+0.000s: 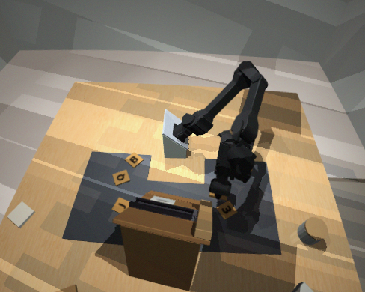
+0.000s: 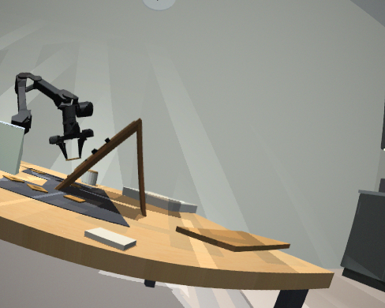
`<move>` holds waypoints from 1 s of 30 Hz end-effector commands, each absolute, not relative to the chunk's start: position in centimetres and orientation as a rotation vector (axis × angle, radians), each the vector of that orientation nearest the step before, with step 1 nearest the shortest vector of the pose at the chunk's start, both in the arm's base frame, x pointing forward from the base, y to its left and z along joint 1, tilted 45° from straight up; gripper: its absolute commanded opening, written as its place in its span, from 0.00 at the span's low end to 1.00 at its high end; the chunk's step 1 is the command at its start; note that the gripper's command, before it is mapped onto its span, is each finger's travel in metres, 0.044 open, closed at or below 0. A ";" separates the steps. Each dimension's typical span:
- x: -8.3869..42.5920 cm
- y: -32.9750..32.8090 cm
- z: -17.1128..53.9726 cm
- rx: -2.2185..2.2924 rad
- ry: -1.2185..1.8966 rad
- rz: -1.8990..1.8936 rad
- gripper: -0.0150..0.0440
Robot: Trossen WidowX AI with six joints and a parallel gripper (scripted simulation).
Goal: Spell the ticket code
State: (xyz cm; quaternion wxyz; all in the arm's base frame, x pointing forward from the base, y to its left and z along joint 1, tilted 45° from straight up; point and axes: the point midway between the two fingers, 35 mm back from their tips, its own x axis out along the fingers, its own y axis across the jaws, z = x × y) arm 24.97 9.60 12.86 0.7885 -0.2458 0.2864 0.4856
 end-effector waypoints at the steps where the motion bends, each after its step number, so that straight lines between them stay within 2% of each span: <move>1: 26.3 7.9 13.1 -0.501 0.622 0.970 0.25; 16: 29.2 1.8 13.1 -0.374 0.666 0.733 0.25; 30: 30.2 -4.3 9.8 -0.108 0.785 0.538 0.25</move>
